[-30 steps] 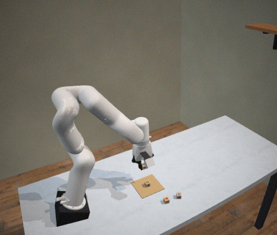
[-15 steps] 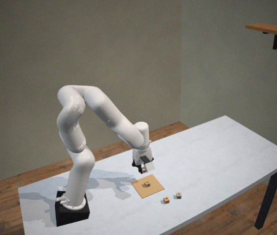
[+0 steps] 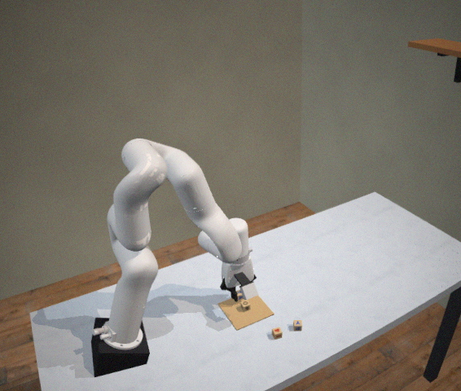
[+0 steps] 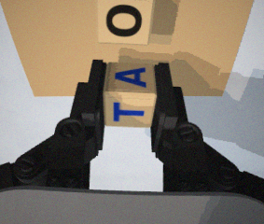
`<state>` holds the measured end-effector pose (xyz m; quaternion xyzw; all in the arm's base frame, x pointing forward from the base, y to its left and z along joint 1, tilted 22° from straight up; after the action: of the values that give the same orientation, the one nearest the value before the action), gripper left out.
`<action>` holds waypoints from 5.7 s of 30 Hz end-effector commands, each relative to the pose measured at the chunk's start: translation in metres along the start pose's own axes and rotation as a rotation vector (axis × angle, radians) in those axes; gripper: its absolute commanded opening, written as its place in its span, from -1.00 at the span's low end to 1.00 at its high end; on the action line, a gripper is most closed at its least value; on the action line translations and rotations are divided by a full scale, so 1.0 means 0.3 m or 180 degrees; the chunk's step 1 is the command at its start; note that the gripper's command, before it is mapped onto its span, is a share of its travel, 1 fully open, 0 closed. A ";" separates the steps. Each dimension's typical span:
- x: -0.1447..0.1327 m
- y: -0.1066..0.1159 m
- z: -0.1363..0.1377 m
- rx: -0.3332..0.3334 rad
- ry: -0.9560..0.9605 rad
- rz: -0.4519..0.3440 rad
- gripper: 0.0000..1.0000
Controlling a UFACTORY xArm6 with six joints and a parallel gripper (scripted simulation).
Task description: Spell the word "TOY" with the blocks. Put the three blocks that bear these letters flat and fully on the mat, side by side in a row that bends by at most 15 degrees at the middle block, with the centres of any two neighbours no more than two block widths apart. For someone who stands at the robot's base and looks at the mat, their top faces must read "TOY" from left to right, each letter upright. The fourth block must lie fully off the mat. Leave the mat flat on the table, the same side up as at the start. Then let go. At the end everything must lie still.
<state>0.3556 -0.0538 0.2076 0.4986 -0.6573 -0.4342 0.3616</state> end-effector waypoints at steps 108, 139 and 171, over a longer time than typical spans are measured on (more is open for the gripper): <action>-0.004 -0.056 -0.017 0.0018 -0.0001 0.0007 -0.57; -0.004 -0.056 -0.017 0.0018 -0.0001 0.0007 -0.49; -0.004 -0.022 -0.017 0.0018 -0.0001 0.0007 -0.16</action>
<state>0.3645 -0.0553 0.1948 0.4979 -0.6585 -0.4332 0.3617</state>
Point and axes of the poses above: the point where the finger pads meet when closed, its own y axis back along the fingers, its own z axis across the jaws, x = y × z, the point moved 9 cm from there along y, back along the fingers, and after that the axes turned 2 degrees about y, right-handed, at the moved point
